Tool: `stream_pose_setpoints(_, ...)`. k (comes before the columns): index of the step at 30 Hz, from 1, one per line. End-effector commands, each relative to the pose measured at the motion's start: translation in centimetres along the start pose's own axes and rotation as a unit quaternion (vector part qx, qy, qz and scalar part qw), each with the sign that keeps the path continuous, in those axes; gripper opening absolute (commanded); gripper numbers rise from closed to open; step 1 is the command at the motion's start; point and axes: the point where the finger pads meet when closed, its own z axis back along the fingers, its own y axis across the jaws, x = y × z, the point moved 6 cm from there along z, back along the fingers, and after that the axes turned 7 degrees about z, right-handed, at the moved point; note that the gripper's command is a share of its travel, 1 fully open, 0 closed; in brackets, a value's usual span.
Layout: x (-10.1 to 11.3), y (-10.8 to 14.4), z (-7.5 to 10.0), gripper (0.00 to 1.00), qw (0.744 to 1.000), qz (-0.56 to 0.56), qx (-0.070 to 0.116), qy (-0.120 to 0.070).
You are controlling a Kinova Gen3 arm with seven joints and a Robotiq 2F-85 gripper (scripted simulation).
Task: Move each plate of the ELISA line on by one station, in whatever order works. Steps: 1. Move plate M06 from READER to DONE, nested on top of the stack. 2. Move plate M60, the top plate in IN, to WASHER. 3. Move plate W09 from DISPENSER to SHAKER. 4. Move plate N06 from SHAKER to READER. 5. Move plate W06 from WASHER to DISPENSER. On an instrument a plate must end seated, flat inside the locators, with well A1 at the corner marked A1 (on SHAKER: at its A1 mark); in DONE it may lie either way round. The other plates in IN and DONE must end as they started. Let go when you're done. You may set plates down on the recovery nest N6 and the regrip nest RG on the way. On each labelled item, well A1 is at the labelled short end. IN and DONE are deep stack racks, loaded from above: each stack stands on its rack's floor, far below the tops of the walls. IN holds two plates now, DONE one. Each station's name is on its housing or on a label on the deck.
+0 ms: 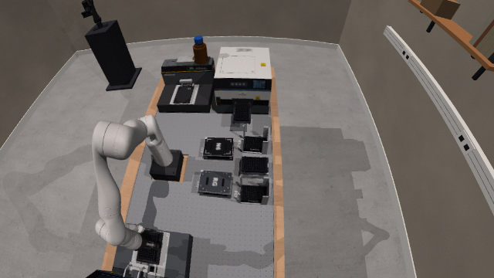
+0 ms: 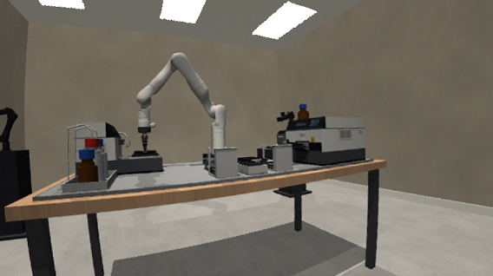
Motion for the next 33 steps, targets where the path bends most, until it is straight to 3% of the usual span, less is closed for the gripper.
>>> stream_pose_setpoints(1, 0.0, 0.0, 0.2, 0.94, 1.000, 0.000, 0.000, -0.001)
stream_pose_setpoints(23, 0.0, 0.0, 0.7, 0.94, 1.000, 0.000, 0.000, -0.001)
stream_pose_setpoints(33, 0.0, 0.0, 1.8, 0.94, 1.000, 0.000, 0.000, -0.001)
